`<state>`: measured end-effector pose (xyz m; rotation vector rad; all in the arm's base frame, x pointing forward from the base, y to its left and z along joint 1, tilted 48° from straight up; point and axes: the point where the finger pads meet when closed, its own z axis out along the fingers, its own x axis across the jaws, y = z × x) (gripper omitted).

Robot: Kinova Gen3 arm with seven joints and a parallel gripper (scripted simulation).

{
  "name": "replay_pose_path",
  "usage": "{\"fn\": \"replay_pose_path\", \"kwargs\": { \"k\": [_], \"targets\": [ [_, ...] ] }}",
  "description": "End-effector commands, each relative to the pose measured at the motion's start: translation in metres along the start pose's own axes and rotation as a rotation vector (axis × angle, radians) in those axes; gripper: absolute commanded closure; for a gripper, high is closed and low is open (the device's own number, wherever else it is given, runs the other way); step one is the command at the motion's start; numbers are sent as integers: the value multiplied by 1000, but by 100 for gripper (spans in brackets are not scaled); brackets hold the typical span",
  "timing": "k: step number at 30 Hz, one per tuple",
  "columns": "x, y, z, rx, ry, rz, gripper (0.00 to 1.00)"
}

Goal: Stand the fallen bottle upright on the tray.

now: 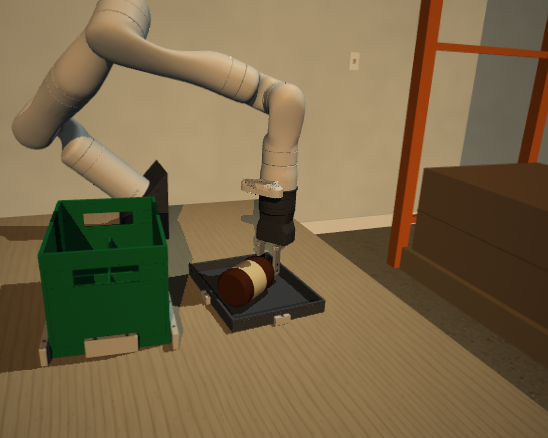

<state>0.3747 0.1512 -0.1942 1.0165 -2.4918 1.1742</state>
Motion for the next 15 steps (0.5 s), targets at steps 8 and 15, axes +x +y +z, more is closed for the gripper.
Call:
{"fn": "replay_pose_path", "kwargs": {
  "k": [8,15],
  "targets": [
    [-1,0,-2,0,-2,1,100],
    [-1,0,-3,0,-2,1,100]
  ]
}}
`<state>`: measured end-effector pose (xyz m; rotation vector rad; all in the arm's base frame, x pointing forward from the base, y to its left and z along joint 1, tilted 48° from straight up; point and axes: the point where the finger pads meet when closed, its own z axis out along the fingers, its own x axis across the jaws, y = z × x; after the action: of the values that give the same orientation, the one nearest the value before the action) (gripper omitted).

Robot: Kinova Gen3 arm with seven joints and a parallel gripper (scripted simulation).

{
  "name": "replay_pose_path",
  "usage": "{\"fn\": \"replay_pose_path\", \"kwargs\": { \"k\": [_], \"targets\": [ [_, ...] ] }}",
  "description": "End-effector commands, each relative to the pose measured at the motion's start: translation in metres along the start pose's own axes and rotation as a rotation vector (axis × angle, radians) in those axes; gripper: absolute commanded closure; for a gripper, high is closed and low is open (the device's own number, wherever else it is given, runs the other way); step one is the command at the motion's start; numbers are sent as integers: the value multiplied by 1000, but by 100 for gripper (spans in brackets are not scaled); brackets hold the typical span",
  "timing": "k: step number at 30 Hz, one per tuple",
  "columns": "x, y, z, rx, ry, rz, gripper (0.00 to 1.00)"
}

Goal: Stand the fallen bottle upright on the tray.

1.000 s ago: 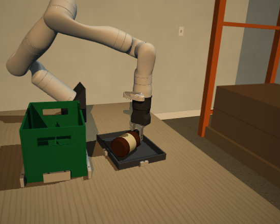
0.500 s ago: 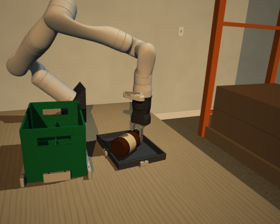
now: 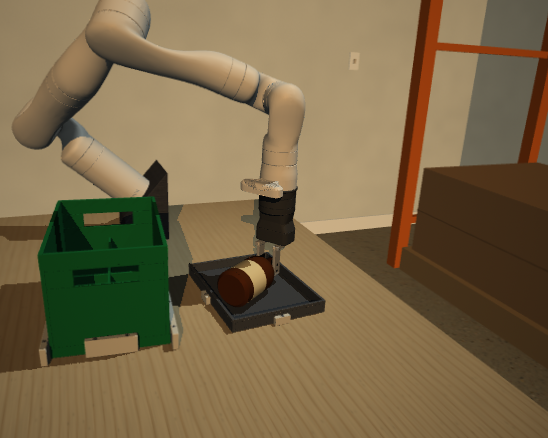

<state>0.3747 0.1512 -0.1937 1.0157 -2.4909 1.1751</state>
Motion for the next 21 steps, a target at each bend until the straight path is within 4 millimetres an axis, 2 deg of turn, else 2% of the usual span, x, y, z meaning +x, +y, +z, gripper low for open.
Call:
{"fn": "replay_pose_path", "kwargs": {
  "k": [1,21],
  "targets": [
    [-1,0,-2,0,-3,1,100],
    [-1,0,-13,0,-3,1,100]
  ]
}}
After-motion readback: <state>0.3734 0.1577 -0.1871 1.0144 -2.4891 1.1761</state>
